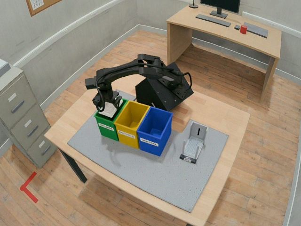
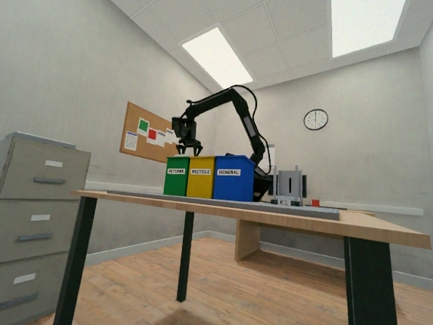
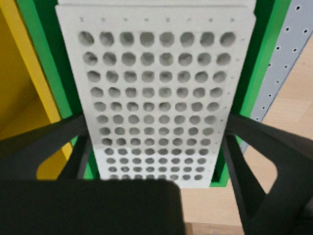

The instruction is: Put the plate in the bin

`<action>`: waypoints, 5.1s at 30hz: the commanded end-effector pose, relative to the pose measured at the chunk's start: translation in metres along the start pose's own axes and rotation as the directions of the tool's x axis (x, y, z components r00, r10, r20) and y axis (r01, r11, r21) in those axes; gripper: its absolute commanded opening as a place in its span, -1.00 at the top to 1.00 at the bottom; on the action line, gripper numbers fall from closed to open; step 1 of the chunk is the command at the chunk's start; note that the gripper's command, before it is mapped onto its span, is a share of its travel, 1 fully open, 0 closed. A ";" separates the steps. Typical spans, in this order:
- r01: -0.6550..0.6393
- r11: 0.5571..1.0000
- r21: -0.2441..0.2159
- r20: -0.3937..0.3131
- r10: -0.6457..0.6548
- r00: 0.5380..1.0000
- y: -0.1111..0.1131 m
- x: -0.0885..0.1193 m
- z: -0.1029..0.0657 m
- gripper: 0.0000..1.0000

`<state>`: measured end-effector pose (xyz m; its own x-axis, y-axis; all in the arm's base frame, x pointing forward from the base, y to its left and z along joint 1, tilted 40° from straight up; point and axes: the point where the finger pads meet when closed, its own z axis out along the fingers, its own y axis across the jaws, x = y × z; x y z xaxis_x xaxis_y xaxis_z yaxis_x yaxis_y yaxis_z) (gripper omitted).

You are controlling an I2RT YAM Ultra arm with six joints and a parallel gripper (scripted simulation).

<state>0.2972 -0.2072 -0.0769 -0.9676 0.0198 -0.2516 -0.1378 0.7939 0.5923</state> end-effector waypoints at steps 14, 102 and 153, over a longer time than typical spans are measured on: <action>0.003 0.999 0.032 0.043 -0.004 0.999 0.000 -0.006 -0.012 1.00; 0.009 0.999 0.034 0.046 -0.011 0.999 -0.008 -0.010 0.015 1.00; 0.004 1.000 0.029 0.043 -0.005 0.999 -0.009 -0.009 0.018 -0.99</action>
<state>0.3038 -0.1853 -0.1016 -0.9673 0.0182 -0.2531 -0.1397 0.7943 0.5912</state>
